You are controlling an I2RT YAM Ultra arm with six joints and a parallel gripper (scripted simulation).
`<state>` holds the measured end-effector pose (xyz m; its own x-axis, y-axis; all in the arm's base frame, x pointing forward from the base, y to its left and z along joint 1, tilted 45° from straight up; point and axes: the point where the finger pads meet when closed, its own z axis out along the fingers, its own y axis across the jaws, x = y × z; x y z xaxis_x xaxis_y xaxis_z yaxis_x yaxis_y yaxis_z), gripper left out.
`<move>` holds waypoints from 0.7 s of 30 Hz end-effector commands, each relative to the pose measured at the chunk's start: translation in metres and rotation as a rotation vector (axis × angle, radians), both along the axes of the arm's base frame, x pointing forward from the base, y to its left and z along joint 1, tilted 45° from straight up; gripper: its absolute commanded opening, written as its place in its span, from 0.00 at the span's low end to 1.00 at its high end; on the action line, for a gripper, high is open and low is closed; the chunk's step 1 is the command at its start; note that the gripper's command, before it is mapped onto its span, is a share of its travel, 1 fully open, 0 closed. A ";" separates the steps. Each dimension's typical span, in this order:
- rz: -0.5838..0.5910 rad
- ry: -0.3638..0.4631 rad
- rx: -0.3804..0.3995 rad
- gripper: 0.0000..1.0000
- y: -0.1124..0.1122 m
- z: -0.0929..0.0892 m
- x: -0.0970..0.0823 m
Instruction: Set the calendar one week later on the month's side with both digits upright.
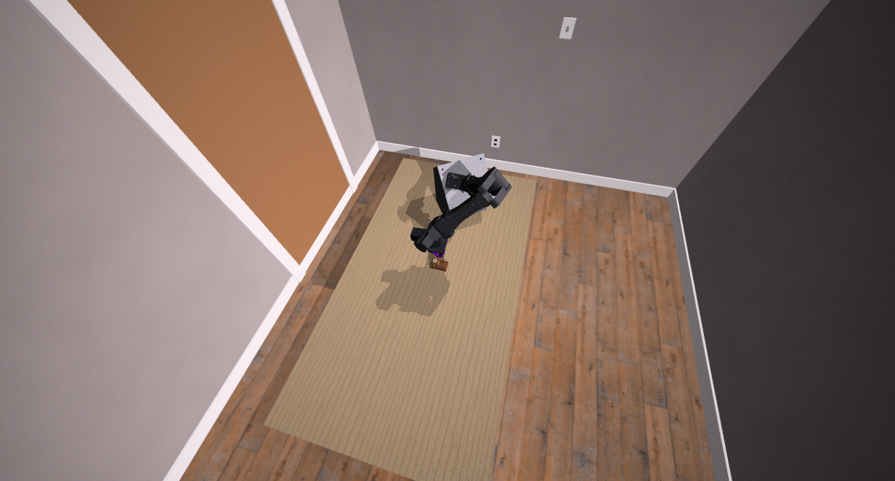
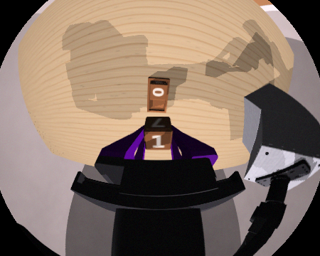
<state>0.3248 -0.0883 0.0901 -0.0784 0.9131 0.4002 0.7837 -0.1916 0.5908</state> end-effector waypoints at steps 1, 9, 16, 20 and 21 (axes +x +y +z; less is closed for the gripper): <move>-0.085 0.017 0.008 0.27 -0.002 0.007 -0.004; -0.085 0.017 0.008 0.27 -0.002 0.007 -0.004; -0.085 0.017 0.008 0.27 -0.002 0.007 -0.004; -0.085 0.018 0.008 0.27 -0.001 0.005 -0.002; -0.085 0.019 0.007 0.27 0.000 0.004 -0.001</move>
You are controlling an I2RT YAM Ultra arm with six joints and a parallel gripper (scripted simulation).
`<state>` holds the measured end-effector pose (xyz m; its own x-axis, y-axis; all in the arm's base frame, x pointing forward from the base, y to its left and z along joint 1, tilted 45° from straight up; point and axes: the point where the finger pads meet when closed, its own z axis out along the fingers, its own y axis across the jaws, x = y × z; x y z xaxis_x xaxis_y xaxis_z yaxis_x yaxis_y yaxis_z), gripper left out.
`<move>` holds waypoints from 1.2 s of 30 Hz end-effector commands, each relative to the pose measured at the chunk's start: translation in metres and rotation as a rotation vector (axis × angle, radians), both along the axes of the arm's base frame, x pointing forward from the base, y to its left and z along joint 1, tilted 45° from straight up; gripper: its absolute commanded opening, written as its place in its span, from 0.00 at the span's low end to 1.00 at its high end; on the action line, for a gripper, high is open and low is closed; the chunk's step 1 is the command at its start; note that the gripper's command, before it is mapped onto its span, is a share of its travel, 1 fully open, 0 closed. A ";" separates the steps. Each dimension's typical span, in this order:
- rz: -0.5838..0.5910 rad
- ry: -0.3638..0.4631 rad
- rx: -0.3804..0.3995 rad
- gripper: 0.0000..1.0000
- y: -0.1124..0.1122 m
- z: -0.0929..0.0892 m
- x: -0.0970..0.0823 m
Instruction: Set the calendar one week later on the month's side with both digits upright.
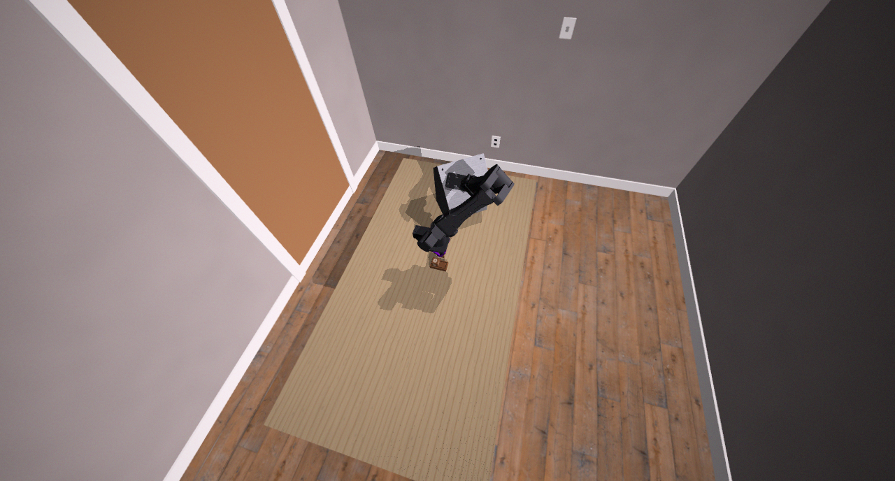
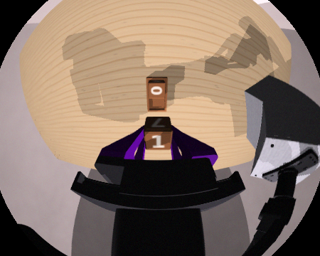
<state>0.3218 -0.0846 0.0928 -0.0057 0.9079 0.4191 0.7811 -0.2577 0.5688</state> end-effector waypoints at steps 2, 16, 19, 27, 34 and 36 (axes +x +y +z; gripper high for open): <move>-0.015 -0.003 -0.013 0.27 -0.003 -0.002 0.004; -0.015 -0.003 -0.012 0.27 0.009 -0.027 0.027; -0.015 -0.004 -0.012 0.27 0.012 -0.033 0.033; -0.015 -0.004 -0.012 0.27 0.016 -0.040 0.039; -0.015 -0.004 -0.012 0.27 0.016 -0.041 0.040; -0.015 -0.004 -0.012 0.27 0.016 -0.041 0.040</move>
